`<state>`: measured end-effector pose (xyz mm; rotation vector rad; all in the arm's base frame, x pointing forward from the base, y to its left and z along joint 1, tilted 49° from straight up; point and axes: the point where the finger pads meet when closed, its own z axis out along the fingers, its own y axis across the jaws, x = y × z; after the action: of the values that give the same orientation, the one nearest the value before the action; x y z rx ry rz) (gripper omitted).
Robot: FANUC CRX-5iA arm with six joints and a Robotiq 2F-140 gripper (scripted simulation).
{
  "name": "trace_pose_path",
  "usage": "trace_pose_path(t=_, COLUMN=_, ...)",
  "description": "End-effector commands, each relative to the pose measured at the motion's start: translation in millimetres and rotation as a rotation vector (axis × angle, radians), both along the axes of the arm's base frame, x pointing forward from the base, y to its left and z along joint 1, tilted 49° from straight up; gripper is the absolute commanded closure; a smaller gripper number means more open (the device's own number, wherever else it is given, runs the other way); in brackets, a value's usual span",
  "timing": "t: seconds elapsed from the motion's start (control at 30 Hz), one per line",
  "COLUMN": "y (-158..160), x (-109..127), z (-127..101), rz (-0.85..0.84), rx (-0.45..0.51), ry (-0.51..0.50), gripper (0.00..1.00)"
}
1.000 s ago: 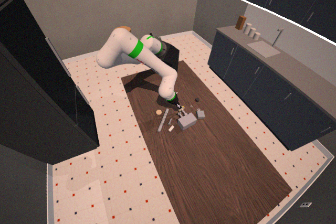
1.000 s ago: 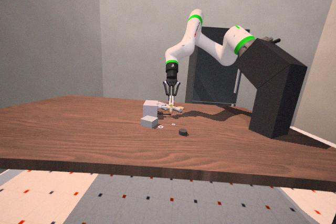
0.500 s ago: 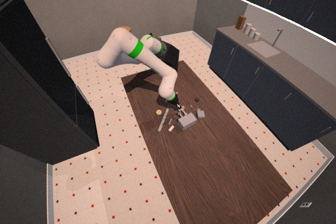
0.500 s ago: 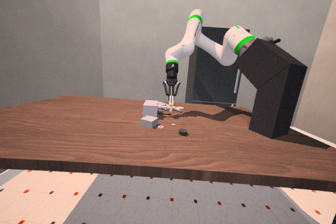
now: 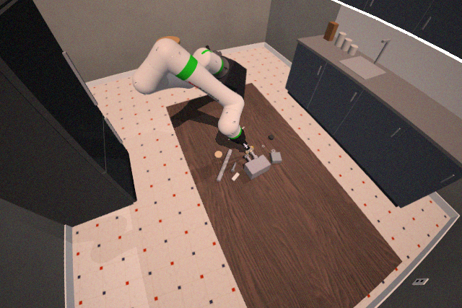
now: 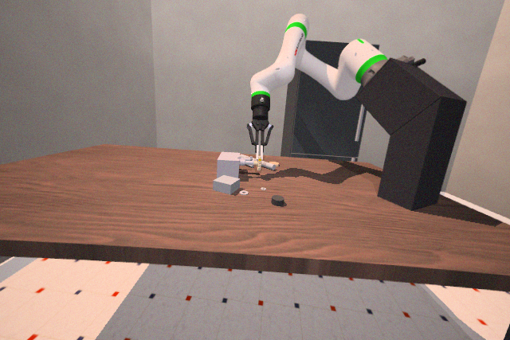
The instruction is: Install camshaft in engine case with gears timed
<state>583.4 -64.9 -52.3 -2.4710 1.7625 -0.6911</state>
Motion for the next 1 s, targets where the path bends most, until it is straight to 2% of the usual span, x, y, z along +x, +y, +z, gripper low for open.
trace_pose_path(t=0.0, y=1.2, x=1.9, z=1.0, rz=0.001, rx=0.0, ry=-0.001, gripper=0.86)
trace_pose_path(t=0.97, y=7.6, x=17.6, z=5.9, rz=0.001, rx=0.0, ry=-0.001, gripper=0.86)
